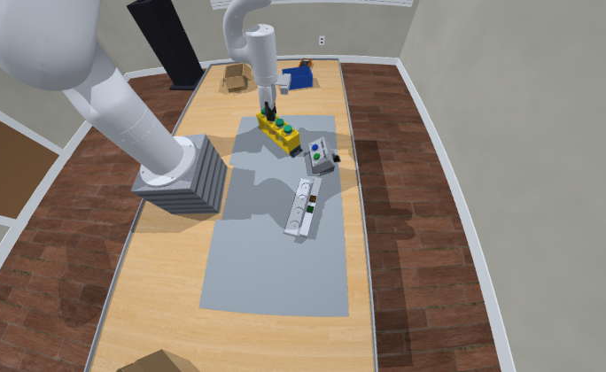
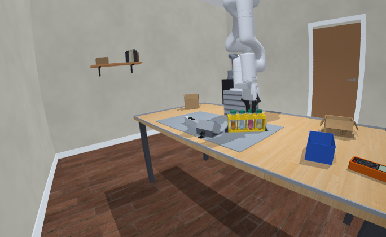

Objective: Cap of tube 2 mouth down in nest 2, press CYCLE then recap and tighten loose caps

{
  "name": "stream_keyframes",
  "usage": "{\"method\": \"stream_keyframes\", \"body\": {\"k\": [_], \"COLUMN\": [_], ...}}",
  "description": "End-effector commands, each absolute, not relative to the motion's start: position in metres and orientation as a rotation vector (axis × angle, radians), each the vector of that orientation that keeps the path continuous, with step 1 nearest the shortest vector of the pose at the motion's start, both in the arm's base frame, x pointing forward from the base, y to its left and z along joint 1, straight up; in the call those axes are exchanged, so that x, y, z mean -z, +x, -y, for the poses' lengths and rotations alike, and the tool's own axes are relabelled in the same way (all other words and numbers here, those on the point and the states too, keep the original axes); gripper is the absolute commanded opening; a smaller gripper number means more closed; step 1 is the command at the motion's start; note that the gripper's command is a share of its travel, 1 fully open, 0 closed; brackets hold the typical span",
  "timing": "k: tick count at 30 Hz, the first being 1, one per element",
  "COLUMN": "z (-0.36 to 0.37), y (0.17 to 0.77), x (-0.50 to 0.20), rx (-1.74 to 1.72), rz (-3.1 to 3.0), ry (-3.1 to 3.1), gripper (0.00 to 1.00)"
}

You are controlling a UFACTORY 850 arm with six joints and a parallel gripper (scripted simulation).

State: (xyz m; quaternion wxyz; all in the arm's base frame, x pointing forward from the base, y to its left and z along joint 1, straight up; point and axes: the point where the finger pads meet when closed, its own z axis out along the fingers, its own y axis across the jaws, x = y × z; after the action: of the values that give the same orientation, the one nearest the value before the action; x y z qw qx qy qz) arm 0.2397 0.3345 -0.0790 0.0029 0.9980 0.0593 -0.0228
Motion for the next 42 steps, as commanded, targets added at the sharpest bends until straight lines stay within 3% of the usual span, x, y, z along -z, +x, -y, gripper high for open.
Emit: {"method": "stream_keyframes", "body": {"k": [1, 2, 3, 15, 28, 42], "z": [-0.3349, -0.3349, -0.3349, -0.3349, -0.3348, -0.3349], "y": [0.2398, 0.2398, 0.2398, 0.2398, 0.2399, 0.2399], "x": [0.0788, 0.0788, 0.0788, 0.0788, 0.0789, 0.0789], "rx": [-0.001, -0.001, -0.002, -0.002, -0.004, -0.005], "rz": [-0.246, -0.246, -0.246, -0.246, 0.791, 1.85], "ry": [3.13, 3.129, 3.129, 3.129, 3.038, 2.538], "gripper": [0.0, 0.0, 0.46, 0.46, 0.46, 0.46]}}
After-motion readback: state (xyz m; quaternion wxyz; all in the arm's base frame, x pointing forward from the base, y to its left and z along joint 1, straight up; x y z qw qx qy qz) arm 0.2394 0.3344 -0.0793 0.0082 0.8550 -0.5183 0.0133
